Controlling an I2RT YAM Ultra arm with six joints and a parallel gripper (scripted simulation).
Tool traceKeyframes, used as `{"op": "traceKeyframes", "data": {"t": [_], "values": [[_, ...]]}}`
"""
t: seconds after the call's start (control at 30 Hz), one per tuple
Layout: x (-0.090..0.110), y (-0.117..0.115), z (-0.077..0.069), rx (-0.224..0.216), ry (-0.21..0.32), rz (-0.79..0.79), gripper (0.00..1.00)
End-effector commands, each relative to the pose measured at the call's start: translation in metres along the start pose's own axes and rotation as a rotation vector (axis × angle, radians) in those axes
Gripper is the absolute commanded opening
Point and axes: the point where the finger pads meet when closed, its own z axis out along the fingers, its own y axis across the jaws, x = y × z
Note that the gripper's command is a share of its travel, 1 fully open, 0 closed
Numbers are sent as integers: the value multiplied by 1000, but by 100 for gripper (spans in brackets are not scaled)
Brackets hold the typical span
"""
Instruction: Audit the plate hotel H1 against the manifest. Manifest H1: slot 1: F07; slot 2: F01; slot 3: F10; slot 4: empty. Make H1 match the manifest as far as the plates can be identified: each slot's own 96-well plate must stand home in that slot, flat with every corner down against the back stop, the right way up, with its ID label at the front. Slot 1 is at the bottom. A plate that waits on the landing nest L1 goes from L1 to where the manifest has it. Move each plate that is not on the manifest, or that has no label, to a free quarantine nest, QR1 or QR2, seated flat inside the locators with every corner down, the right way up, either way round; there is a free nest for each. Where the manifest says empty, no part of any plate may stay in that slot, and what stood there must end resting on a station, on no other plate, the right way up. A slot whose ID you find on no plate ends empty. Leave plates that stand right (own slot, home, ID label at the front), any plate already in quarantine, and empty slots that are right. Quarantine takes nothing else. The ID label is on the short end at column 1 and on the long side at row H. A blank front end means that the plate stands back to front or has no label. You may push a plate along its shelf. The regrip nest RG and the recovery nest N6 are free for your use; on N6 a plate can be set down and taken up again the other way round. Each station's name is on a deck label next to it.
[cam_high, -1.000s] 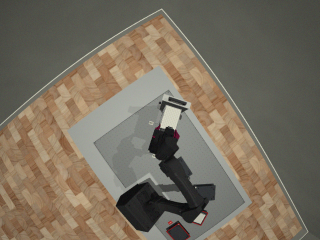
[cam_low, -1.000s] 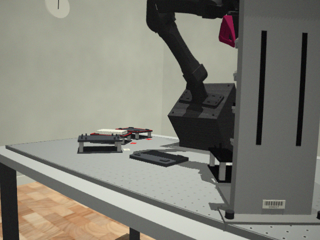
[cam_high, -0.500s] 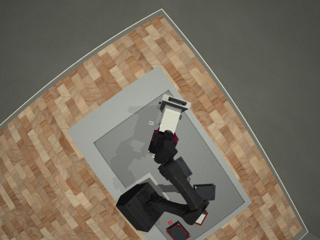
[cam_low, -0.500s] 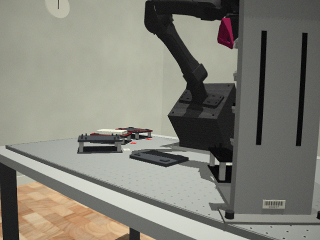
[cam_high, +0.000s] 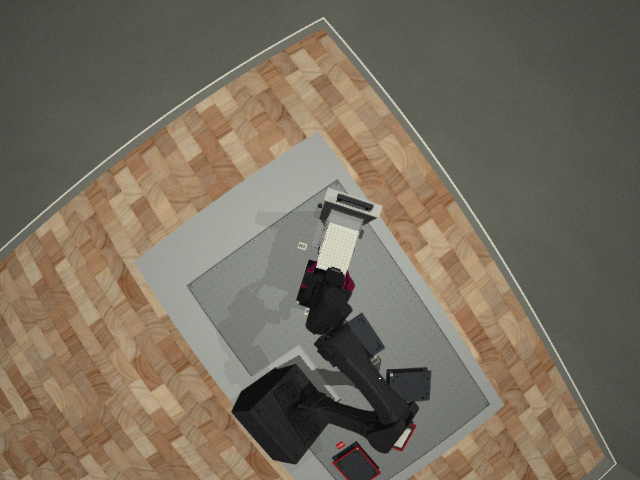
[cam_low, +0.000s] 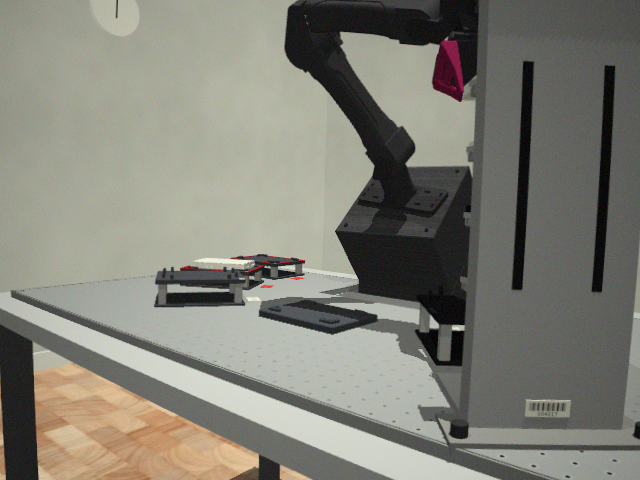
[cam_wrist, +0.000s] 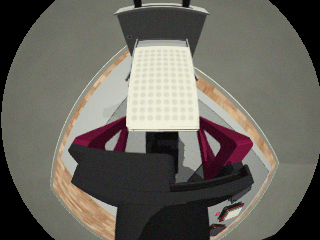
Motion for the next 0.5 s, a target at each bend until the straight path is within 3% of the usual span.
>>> {"op": "traceKeyframes", "data": {"t": [0.0, 0.47], "values": [[-2, 0, -6, -4, -9, 9, 86], [10, 1, -17, -4, -9, 9, 86]]}}
